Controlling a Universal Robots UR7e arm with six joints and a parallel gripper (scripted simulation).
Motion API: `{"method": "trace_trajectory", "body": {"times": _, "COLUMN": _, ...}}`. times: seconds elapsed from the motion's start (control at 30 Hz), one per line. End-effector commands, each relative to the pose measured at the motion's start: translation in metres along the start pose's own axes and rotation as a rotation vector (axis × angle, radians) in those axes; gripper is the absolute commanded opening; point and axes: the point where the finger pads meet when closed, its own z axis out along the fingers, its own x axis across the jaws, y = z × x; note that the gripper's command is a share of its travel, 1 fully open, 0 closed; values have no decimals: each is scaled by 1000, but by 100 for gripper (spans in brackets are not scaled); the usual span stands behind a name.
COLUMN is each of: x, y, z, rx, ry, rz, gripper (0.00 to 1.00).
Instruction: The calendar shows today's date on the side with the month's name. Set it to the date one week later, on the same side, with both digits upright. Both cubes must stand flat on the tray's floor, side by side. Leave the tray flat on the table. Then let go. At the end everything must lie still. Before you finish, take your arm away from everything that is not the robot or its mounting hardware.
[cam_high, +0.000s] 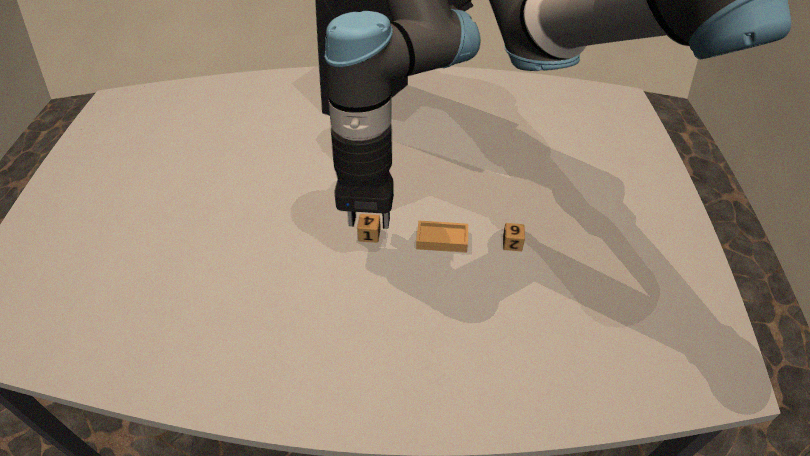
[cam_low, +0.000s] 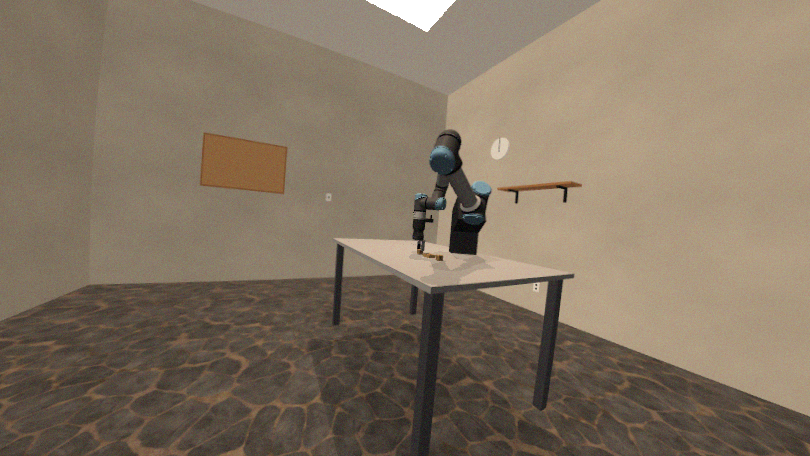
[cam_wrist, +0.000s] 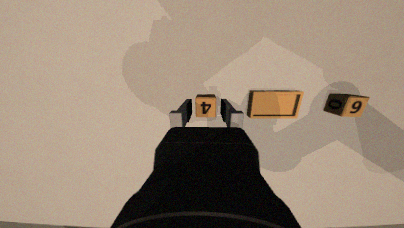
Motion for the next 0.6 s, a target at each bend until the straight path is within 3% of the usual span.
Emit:
{"method": "trace_trajectory", "body": {"times": 0.0, "x": -1, "y": 2, "z": 7, "rx": -3, "ry": -2, "rz": -3, "gripper": 87}}
{"method": "trace_trajectory", "body": {"times": 0.57, "x": -1, "y": 2, "z": 15, "rx": -3, "ry": -3, "rz": -1, "gripper": 87}}
